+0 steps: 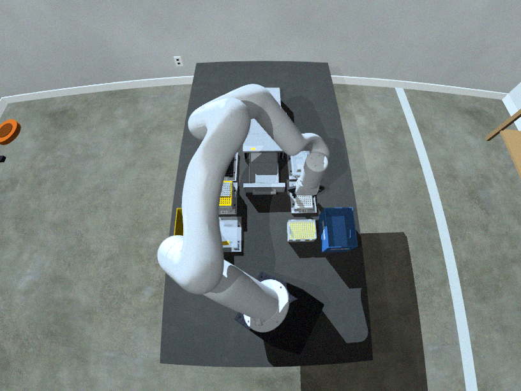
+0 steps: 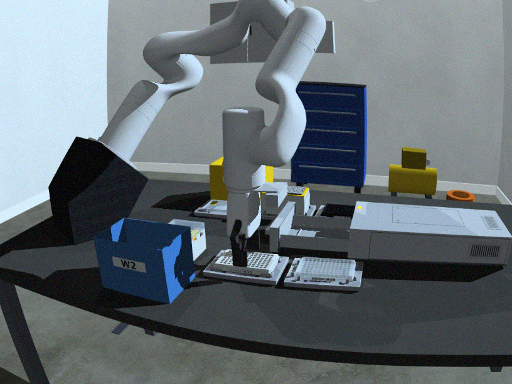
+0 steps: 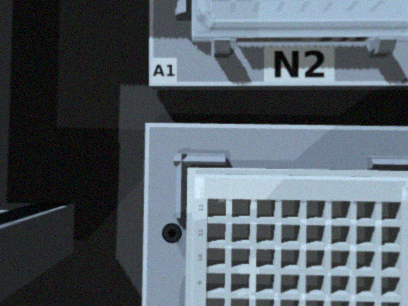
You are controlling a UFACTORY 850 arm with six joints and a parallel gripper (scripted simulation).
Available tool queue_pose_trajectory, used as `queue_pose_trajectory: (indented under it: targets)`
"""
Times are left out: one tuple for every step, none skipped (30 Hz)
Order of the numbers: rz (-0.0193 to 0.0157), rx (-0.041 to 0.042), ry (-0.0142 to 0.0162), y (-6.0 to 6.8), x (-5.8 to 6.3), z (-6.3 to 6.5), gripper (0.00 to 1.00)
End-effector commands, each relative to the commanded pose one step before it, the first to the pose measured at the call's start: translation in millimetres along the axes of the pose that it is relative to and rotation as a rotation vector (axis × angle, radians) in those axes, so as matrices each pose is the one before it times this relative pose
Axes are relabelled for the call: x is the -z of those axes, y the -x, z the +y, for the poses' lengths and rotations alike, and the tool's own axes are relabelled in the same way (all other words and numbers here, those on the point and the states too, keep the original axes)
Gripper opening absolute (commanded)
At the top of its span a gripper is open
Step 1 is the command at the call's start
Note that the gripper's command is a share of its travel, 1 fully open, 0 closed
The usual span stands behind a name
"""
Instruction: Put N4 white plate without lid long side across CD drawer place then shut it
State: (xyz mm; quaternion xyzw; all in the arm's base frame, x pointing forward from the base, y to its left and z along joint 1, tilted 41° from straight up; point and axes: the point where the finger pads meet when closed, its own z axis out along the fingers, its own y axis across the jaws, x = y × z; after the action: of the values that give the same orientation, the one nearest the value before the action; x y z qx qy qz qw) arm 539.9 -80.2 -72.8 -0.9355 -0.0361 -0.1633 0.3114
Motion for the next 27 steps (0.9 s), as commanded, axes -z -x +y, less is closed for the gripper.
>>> queue_pose_trajectory:
  targets:
    - [0.00164,0.00044,0.001,-0.91,-2.36,0.48,1.0]
    - [0.0,0.0,0.0,0.0,-0.67,0.0,1.0]
    - [0.0,0.0,0.0,0.0,-0.67,0.0,1.0]
    - [0.0,0.0,0.0,0.0,-0.67,0.0,1.0]
    - [0.0,0.0,0.0,0.0,0.0,0.0,1.0]
    - [0.0,0.0,0.0,0.0,0.0,0.0,1.0]
    - [0.00002,0.0,0.0,0.0,-0.7,0.0,1.0]
    - [0.0,0.0,0.0,0.0,-0.66,0.0,1.0]
    - [0.0,0.0,0.0,0.0,-0.66,0.0,1.0]
    - [0.0,0.0,0.0,0.0,-0.66,0.0,1.0]
    - [0.0,0.0,0.0,0.0,-0.66,0.0,1.0]
    - [0.00001,0.0,0.0,0.0,-0.02,0.0,1.0]
    - [0.00001,0.0,0.0,0.0,-0.02,0.0,1.0]
    - [0.00001,0.0,0.0,0.0,-0.01,0.0,1.0]
    - [0.0,0.0,0.0,0.0,-0.01,0.0,1.0]
    - [0.0,0.0,0.0,0.0,-0.01,0.0,1.0]
    - [0.0,0.0,0.0,0.0,-0.01,0.0,1.0]
    - [0.0,0.0,0.0,0.0,0.0,0.0,1.0]
    - [0.0,0.0,0.0,0.0,0.0,0.0,1.0]
    - [0.0,0.0,0.0,0.0,0.0,0.0,1.0]
    - [0.0,0.0,0.0,0.0,0.0,0.0,1.0]
    - [0.0,0.0,0.0,0.0,0.0,0.0,1.0]
    - [0.0,0.0,0.0,0.0,0.0,0.0,1.0]
    - [0.00003,0.00001,0.00002,-0.02,0.06,0.01,1.0]
    - [0.0,0.0,0.0,0.0,-0.01,0.0,1.0]
    - [0.0,0.0,0.0,0.0,0.0,0.0,1.0]
    - [0.0,0.0,0.0,0.0,0.0,0.0,1.0]
